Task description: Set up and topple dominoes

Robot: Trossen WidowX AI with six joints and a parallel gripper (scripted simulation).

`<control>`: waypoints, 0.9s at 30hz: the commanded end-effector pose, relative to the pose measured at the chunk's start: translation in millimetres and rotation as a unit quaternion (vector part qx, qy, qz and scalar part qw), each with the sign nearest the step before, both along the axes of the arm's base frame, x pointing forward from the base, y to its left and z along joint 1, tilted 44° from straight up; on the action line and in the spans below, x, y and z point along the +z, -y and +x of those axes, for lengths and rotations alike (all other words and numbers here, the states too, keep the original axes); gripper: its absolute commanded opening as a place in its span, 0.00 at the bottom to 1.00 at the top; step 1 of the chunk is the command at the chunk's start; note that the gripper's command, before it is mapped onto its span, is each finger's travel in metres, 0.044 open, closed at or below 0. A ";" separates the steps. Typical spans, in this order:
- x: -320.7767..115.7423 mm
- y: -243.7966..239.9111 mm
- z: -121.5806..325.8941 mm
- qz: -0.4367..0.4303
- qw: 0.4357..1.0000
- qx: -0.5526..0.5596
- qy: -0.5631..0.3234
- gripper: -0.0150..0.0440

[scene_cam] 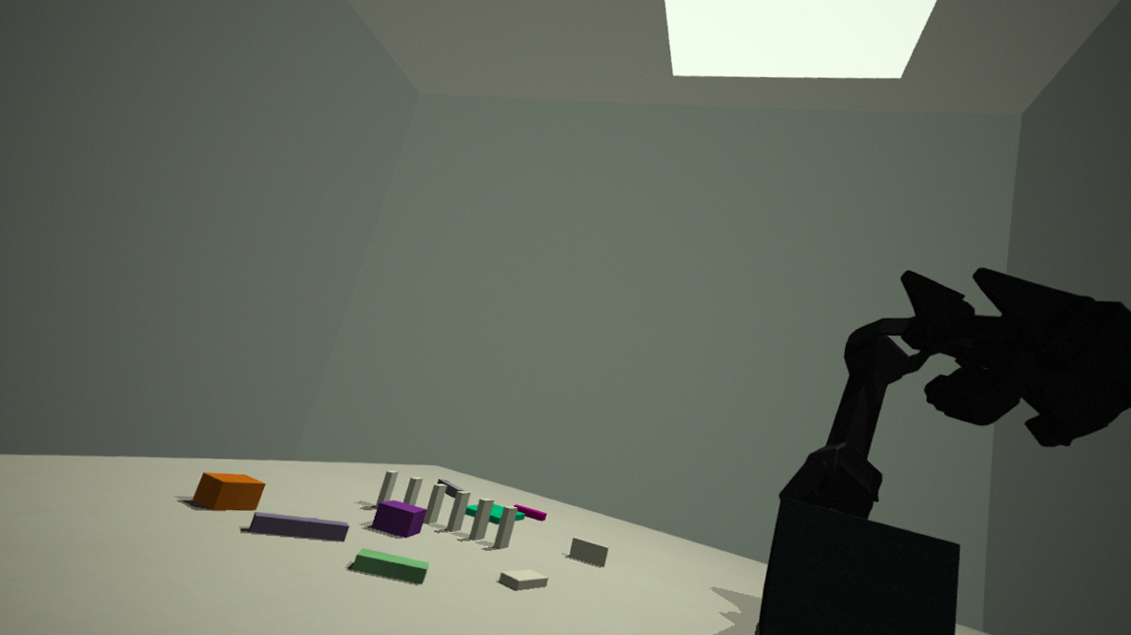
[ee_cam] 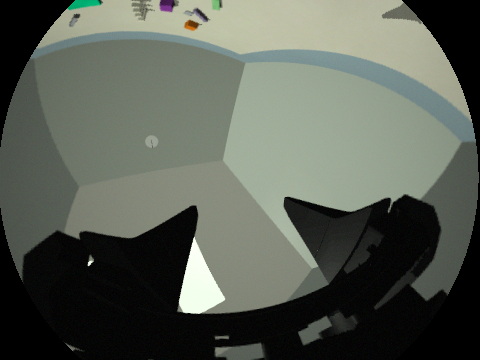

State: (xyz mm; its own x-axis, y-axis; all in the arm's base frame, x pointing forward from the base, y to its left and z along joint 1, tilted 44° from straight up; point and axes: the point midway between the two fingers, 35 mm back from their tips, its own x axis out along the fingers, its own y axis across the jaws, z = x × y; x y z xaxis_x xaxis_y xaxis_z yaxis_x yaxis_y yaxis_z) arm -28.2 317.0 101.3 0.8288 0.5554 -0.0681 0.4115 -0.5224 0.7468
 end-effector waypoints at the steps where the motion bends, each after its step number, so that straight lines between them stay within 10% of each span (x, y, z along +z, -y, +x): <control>1: -0.5 -0.4 1.1 0.001 1.000 -0.002 -0.003 0.98; 13: -48.6 -13.8 106.4 0.119 0.952 -0.216 -0.183 1.00; 27: -122.2 56.5 259.7 0.363 0.677 -0.582 -0.266 1.00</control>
